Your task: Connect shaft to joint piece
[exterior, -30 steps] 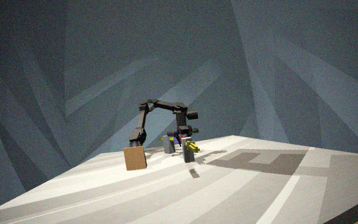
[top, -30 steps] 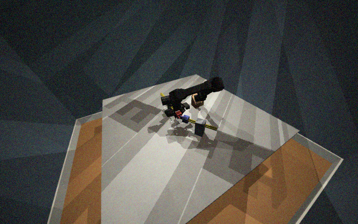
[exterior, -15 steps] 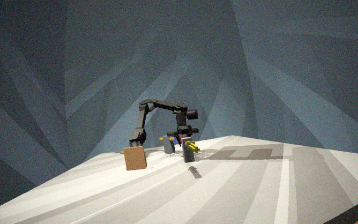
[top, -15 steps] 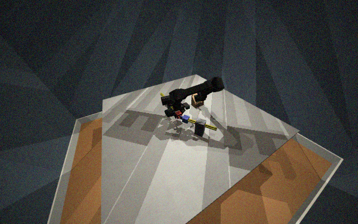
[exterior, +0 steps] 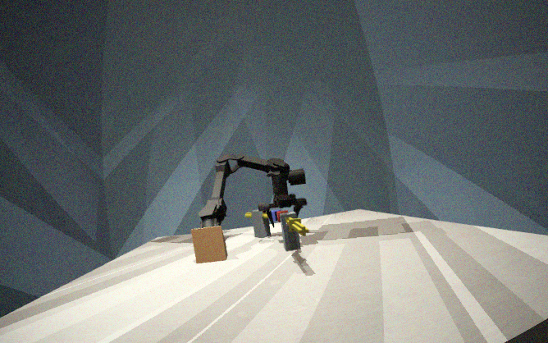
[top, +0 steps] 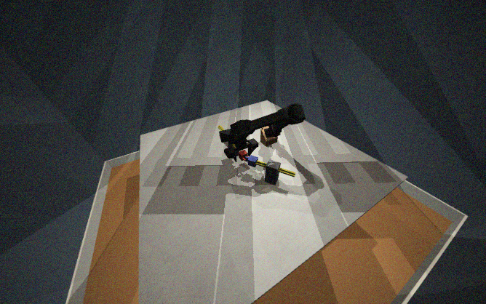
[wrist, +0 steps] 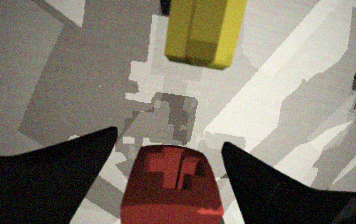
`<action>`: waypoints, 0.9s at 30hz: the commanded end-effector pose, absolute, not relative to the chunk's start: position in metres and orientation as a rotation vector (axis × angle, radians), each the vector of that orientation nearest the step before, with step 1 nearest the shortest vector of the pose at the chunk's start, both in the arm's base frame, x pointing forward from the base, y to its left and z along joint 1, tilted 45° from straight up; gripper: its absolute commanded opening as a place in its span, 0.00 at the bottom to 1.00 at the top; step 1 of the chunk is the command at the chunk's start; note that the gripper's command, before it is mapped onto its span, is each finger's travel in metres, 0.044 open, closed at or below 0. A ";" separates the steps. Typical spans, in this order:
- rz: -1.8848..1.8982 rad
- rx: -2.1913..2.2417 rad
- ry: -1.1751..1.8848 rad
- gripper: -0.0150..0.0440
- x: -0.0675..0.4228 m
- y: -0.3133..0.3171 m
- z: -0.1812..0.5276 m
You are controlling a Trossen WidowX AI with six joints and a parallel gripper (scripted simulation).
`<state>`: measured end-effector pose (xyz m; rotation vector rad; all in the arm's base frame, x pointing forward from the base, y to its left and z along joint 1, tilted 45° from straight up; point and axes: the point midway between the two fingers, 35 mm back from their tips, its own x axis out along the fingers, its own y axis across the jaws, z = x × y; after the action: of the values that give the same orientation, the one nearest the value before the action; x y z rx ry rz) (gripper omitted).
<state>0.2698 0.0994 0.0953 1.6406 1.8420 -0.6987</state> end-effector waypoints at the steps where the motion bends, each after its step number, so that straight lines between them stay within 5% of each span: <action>1: -0.698 1.640 1.842 1.00 0.270 0.099 0.095; 27: -0.507 1.685 1.880 1.00 0.275 0.071 0.121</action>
<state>0.2696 0.0786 0.1131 1.7031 1.9093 -0.5697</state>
